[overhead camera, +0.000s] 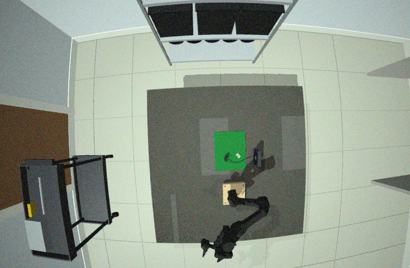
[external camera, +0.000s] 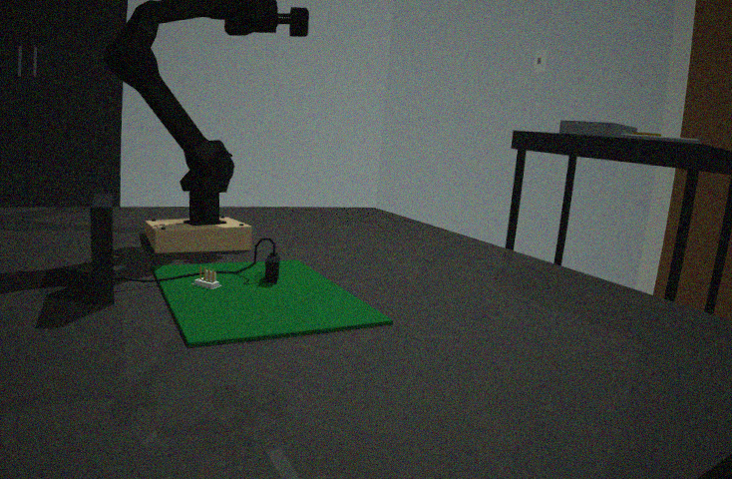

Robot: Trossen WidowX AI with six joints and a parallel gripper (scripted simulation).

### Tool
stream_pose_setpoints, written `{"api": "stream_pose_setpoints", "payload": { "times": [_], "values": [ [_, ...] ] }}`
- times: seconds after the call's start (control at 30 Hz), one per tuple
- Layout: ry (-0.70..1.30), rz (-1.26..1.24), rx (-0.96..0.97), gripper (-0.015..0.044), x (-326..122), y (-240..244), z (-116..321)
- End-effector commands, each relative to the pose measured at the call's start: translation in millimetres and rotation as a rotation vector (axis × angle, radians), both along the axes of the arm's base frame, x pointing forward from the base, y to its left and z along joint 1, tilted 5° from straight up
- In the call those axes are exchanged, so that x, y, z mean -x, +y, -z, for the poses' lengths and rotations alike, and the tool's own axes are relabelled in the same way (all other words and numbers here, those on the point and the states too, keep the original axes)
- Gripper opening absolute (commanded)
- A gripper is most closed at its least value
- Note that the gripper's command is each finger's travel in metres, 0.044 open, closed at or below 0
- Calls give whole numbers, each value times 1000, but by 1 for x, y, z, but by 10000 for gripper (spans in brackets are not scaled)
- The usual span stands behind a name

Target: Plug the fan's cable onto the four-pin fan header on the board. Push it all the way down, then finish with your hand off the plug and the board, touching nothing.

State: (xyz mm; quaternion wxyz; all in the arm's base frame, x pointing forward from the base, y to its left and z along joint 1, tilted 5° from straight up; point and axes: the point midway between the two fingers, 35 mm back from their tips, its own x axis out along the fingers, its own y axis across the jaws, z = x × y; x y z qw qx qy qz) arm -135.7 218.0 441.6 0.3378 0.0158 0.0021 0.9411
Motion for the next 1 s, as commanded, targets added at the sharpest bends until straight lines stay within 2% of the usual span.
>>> {"api": "stream_pose_setpoints", "payload": {
  "times": [0.0, 0.23, 0.47, 0.7, 0.97],
  "values": [
    [-199, 260, -21, 440, -51, 51, 34],
    [-500, 533, 21, 440, -136, 90, 81],
    [-806, 722, 159, 440, -231, 92, 131],
    [-1123, 780, 386, 440, -322, 56, 186],
    [-1391, 651, 678, 440, -393, -15, 242]
  ]
}}
